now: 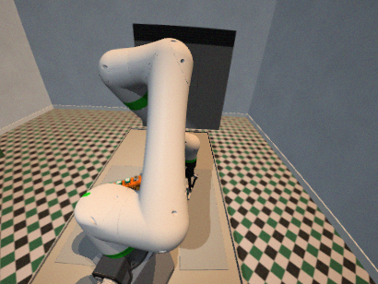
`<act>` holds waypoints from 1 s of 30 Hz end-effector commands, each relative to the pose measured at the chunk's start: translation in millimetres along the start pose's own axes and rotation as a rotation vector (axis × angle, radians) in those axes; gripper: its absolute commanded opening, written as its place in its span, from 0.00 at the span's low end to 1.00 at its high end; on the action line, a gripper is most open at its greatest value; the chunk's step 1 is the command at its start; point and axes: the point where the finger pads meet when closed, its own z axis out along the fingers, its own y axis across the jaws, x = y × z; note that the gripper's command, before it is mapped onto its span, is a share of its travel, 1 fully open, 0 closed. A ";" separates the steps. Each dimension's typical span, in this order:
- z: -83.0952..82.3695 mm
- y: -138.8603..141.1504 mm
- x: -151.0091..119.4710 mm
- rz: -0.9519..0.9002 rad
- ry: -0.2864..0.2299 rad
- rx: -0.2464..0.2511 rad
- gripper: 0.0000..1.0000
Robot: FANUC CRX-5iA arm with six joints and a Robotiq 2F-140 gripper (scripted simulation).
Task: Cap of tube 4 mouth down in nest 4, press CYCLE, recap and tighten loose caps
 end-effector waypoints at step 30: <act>-123.4 -8.2 -1.3 0.083 0.000 0.000 0.00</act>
